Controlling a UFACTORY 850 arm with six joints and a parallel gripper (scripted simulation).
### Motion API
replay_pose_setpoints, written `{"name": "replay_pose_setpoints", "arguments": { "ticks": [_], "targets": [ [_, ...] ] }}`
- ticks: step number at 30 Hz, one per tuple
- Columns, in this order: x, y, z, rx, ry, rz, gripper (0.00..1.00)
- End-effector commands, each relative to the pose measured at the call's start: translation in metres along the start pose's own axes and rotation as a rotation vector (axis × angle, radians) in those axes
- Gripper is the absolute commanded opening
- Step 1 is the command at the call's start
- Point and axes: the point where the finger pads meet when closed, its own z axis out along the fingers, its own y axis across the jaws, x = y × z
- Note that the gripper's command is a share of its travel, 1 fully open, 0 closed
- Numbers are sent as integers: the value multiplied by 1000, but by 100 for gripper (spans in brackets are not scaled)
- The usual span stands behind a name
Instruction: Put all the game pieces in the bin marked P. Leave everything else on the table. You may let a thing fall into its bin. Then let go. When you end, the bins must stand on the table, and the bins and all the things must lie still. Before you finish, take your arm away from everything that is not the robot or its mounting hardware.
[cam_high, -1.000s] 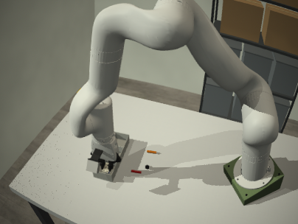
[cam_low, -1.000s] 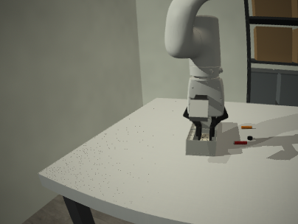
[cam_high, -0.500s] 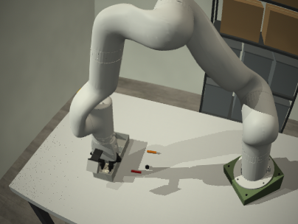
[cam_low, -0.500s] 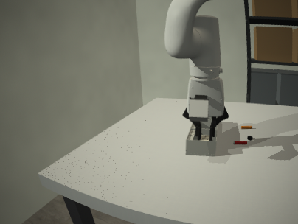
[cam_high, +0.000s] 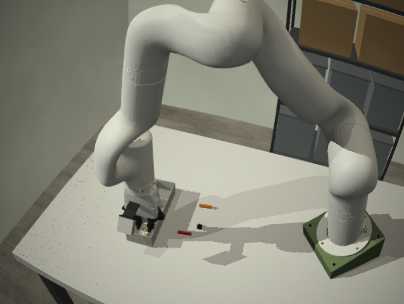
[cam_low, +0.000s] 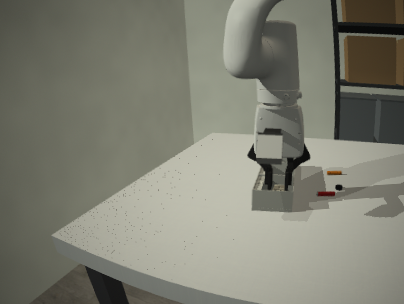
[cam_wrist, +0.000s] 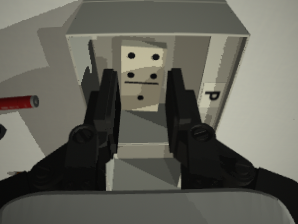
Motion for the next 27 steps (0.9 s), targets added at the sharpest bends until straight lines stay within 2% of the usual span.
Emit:
{"name": "replay_pose_setpoints", "arguments": {
  "ticks": [1, 22, 27],
  "targets": [
    [0, 1, -6, -2, 0, 0, 31],
    [0, 1, -34, -2, 0, 0, 31],
    [0, 1, -35, -2, 0, 0, 31]
  ]
}}
